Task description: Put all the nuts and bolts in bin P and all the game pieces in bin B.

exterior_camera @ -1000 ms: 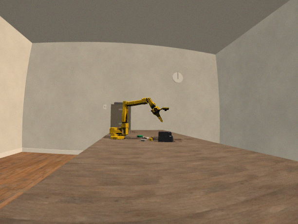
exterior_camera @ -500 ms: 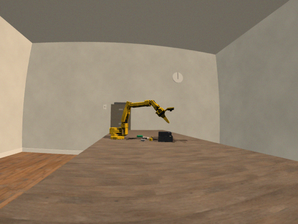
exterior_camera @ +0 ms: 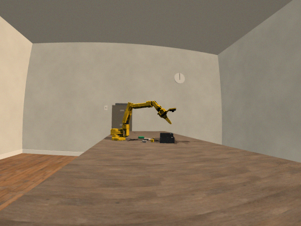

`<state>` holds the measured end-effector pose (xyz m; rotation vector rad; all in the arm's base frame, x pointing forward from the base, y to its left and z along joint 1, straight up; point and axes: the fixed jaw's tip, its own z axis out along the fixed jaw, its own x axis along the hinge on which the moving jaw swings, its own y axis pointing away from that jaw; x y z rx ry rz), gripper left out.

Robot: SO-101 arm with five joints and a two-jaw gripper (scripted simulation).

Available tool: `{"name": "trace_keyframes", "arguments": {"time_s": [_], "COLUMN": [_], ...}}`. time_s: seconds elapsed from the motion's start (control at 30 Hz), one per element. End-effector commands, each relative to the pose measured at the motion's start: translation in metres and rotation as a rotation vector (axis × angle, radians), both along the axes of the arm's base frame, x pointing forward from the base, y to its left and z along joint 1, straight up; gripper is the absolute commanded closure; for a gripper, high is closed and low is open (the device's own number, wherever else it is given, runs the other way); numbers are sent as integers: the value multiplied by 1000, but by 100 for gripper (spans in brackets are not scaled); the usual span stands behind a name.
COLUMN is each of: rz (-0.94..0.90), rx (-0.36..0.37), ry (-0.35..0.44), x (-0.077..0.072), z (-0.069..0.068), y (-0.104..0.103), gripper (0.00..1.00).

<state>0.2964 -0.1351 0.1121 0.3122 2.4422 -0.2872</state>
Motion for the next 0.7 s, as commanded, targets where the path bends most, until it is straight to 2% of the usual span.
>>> {"name": "trace_keyframes", "arguments": {"time_s": [0.0, 0.1, 0.67], "rz": [-2, -2, -2], "rx": [-38, -43, -43], "ry": [-66, -76, -76], "x": [5, 5, 5], "z": [17, 20, 20], "y": [-6, -6, -6], "gripper": [0, 0, 0]}}
